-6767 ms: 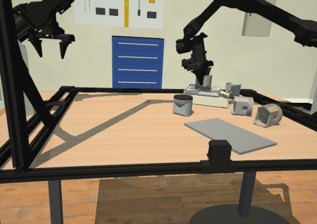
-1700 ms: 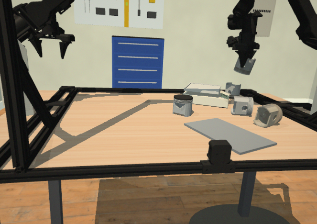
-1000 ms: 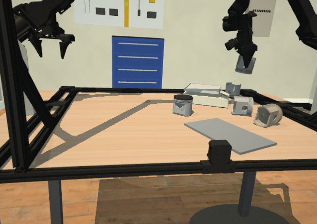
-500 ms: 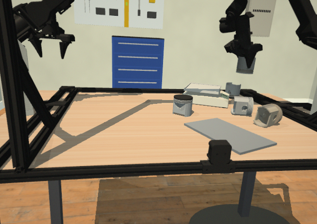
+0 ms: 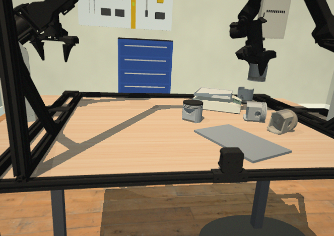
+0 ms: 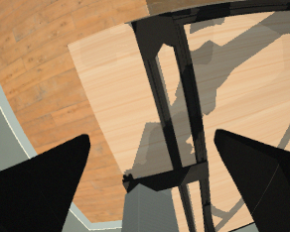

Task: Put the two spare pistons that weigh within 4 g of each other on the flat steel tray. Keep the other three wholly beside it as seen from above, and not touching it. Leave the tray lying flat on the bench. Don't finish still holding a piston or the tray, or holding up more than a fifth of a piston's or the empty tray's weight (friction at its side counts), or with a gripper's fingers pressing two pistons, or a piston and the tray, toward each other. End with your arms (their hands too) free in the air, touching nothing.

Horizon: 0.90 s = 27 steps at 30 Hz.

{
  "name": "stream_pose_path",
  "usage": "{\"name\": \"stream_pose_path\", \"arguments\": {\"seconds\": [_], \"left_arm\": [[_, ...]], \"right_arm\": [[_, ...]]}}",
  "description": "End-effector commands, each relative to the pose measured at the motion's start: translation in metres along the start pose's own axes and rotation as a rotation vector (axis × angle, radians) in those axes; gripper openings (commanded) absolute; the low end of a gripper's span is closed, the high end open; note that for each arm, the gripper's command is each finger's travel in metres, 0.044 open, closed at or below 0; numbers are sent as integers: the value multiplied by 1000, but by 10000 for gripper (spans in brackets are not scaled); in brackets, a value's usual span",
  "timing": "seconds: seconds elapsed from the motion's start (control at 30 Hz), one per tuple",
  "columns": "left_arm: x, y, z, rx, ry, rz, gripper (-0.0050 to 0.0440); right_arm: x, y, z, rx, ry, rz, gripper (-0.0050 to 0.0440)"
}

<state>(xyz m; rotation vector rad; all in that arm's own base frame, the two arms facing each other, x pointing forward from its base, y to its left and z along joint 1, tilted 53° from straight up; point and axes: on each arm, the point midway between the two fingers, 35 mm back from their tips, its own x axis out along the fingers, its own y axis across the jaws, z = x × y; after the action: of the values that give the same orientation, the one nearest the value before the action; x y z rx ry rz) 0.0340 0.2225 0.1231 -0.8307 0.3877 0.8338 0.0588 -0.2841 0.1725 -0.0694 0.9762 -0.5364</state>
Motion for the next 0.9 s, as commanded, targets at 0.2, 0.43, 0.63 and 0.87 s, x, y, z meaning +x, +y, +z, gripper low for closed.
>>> {"name": "stream_pose_path", "arguments": {"seconds": [0.2, 0.43, 0.63, 0.87], "left_arm": [[0, 0, 0, 0, -1, -2, 440], [0, 0, 0, 0, -1, -2, 440], [0, 0, 0, 0, -1, -2, 440], [0, 0, 0, 0, -1, -2, 440]], "right_arm": [[15, 0, -1, 10, 13, 1, 158], [26, 0, 0, 10, 13, 1, 158], [36, 0, 2, 10, 13, 1, 158], [44, 0, 3, 10, 13, 1, 158]]}}
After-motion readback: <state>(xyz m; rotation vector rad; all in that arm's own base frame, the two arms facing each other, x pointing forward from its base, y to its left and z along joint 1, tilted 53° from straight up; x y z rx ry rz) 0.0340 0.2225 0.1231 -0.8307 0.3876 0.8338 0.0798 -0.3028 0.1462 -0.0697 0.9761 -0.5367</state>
